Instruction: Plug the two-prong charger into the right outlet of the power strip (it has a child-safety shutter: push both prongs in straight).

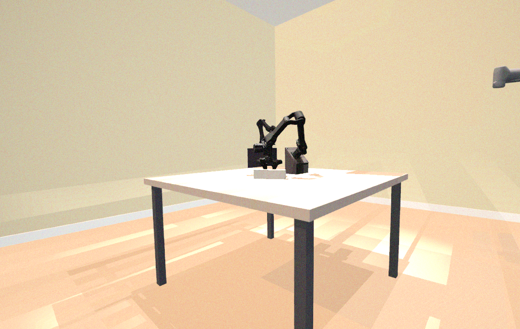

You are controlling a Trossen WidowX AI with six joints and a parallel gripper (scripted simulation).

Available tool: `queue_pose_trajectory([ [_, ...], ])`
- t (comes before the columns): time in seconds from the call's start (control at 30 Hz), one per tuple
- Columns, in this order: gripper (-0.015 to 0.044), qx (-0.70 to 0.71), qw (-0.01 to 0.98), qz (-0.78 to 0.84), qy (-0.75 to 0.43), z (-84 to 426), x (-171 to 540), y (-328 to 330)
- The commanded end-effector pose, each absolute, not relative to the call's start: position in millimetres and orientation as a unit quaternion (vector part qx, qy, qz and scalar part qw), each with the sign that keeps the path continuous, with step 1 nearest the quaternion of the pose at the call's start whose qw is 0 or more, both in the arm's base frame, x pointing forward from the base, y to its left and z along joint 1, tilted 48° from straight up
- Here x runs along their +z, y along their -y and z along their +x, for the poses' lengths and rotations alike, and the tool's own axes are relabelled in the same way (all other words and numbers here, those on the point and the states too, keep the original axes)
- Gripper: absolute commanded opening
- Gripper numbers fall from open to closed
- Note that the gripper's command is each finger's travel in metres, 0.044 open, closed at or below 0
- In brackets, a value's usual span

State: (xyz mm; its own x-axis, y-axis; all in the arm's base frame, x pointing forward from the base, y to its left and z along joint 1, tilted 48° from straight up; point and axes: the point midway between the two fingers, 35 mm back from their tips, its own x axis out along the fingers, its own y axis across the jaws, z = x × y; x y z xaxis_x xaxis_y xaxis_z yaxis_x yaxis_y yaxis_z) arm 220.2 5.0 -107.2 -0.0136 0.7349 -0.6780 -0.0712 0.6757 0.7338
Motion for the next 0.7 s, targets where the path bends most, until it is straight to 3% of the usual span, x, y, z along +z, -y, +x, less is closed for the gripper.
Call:
queue_pose_trajectory([
  [0.0,0.0204,0.309,0.653,0.258,-0.641,221,-107,-4],
  [0.1,0.0125,0.309,0.653,0.258,-0.641,221,-107,-4],
  [0.3,0.0085,0.309,0.653,0.258,-0.641,221,-107,-4],
  [0.4,0.0006,0.308,0.653,0.258,-0.641,221,-104,-1],
  [0.67,0.0000,0.306,0.654,0.260,-0.641,217,-84,22],
])
